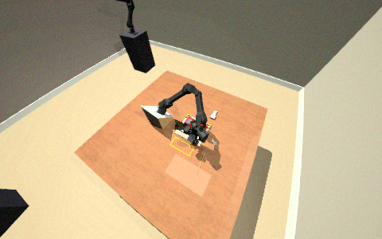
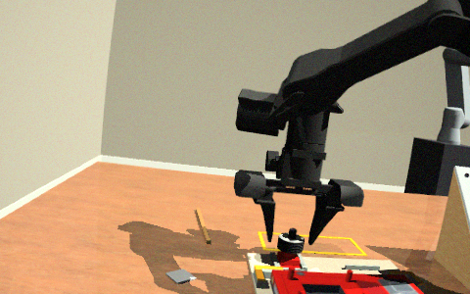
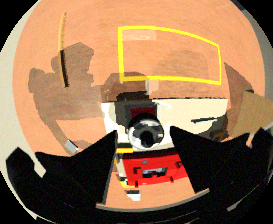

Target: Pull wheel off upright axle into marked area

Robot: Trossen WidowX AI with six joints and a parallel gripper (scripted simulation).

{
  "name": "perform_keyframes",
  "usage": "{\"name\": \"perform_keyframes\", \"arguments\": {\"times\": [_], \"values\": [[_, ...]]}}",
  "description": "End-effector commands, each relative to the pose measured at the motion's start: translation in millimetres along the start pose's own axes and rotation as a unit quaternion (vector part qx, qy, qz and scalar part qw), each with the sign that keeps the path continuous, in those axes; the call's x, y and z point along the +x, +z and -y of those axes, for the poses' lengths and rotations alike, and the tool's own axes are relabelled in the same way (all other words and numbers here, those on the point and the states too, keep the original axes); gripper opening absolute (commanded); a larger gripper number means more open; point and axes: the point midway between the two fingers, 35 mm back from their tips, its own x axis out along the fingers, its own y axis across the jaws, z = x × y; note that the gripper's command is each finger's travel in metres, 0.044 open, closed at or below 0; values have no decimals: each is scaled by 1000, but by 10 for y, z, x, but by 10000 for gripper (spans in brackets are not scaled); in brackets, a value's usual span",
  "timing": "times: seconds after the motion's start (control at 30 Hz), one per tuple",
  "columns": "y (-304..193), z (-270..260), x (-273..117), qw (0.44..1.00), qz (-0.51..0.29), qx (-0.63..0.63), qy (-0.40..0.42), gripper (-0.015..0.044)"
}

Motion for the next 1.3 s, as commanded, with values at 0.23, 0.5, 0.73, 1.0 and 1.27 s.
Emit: {"name": "perform_keyframes", "arguments": {"times": [0.23,0.5,0.73,1.0,1.27], "values": [[3,-2,3,1000,0,0,1,195],[3,-2,-1,1000,0,0,1,83],[4,-3,-21,1000,0,0,1,0],[5,-3,-47,1000,0,1,1,0],[6,-4,-73,1000,0,1,1,0]]}}
